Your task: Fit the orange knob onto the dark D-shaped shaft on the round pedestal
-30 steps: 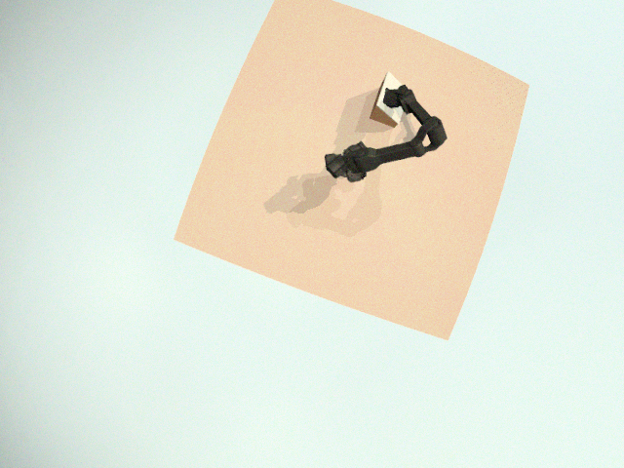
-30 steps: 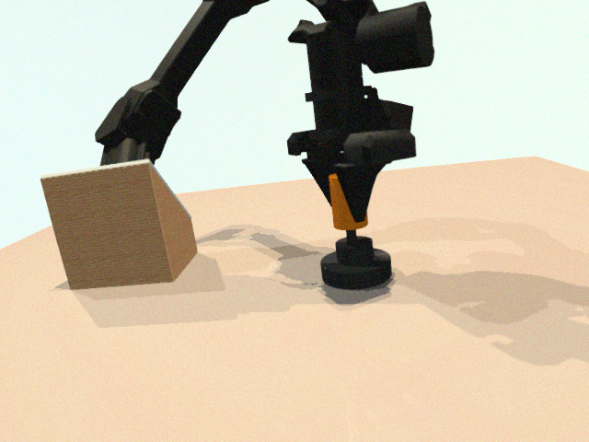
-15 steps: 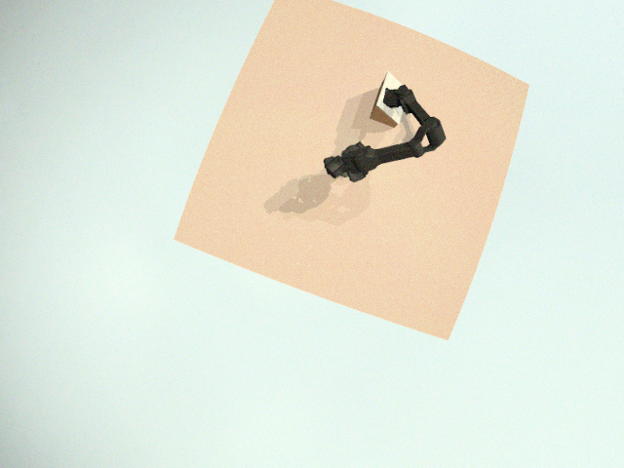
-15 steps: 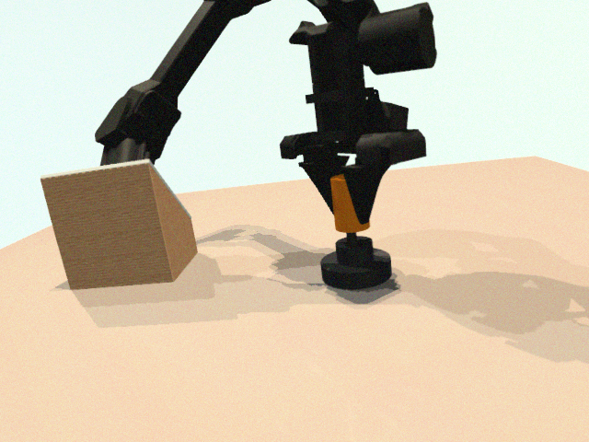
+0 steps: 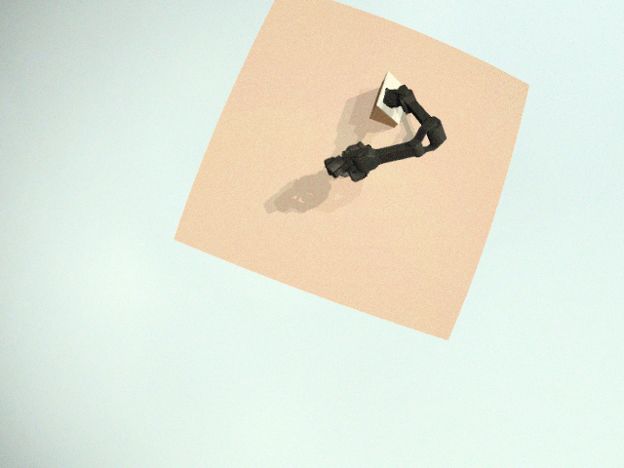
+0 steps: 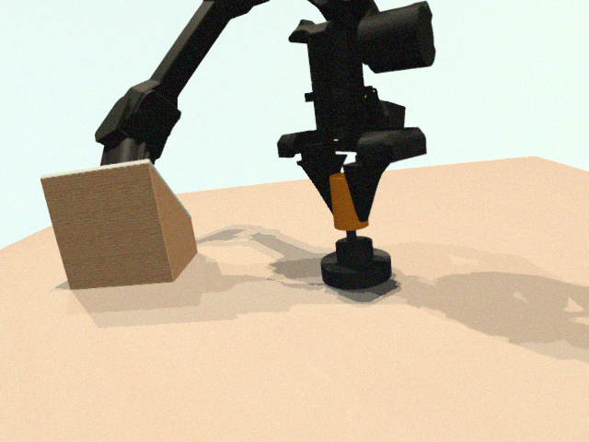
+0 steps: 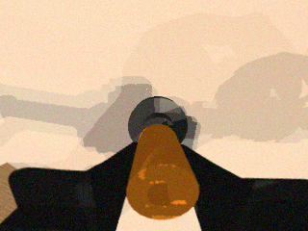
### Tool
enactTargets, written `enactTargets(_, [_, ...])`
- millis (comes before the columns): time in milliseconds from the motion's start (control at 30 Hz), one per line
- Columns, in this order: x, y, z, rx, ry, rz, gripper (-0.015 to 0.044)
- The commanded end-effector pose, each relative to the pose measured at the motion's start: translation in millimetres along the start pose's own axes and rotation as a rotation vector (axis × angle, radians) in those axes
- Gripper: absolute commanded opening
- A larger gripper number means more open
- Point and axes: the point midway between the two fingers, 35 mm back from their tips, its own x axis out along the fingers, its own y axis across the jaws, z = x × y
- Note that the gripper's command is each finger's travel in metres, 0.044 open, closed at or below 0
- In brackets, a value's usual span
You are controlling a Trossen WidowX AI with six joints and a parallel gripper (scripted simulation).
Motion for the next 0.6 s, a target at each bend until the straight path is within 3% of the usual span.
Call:
enactTargets(0, [-2.9,0.6,0.0,-0.087,-0.003,-0.004,0.0000])
enactTargets(567, [-1.6,-2.1,0.4,-0.172,-0.003,-0.004,0.0000])
